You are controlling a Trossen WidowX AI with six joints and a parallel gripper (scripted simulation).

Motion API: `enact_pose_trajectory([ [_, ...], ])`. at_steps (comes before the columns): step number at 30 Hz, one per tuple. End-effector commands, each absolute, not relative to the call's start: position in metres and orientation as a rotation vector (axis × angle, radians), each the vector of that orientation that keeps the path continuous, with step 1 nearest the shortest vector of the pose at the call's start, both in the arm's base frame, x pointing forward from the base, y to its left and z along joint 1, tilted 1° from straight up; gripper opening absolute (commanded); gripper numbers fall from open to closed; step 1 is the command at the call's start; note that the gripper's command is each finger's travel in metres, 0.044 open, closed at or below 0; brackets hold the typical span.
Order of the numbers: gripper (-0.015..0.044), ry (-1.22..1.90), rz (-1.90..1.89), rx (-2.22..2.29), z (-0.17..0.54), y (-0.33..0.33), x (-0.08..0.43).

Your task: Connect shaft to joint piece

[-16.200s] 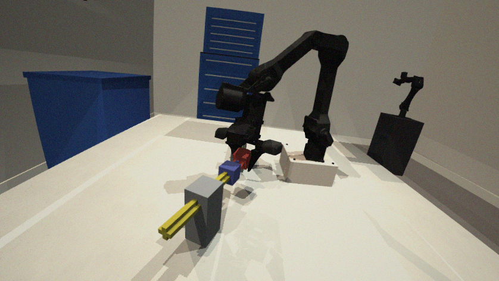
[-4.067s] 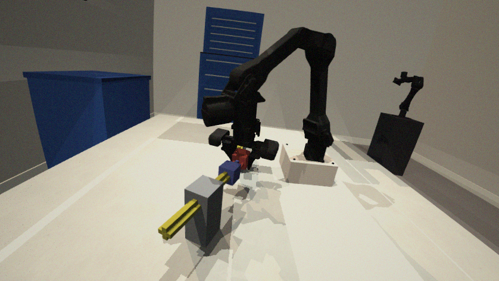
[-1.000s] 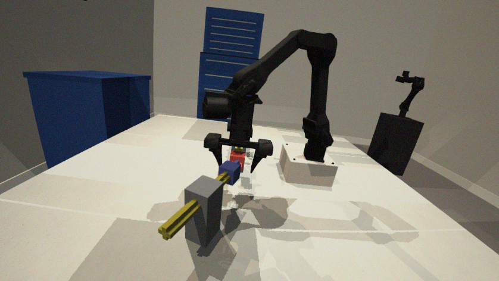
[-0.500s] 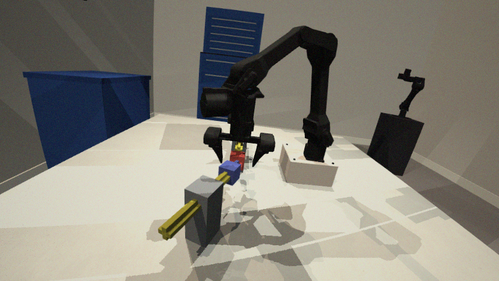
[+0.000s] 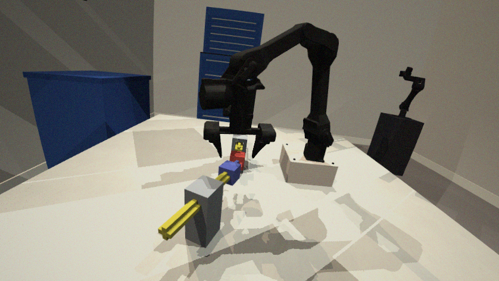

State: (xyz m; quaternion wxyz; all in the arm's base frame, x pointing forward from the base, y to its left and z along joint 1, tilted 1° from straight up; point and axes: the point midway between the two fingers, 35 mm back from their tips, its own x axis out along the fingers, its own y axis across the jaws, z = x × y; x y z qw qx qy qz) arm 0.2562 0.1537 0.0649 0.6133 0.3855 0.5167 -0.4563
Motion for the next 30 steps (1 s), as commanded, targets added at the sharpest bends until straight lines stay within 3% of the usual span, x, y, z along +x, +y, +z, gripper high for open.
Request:
enact_pose_trajectory([
  [1, 0.044, 1.25, -0.965, 0.818, 0.076, 0.155, 0.258],
  [30, 0.044, 1.532, -0.142, 0.127, 0.163, 0.149, 0.255],
])
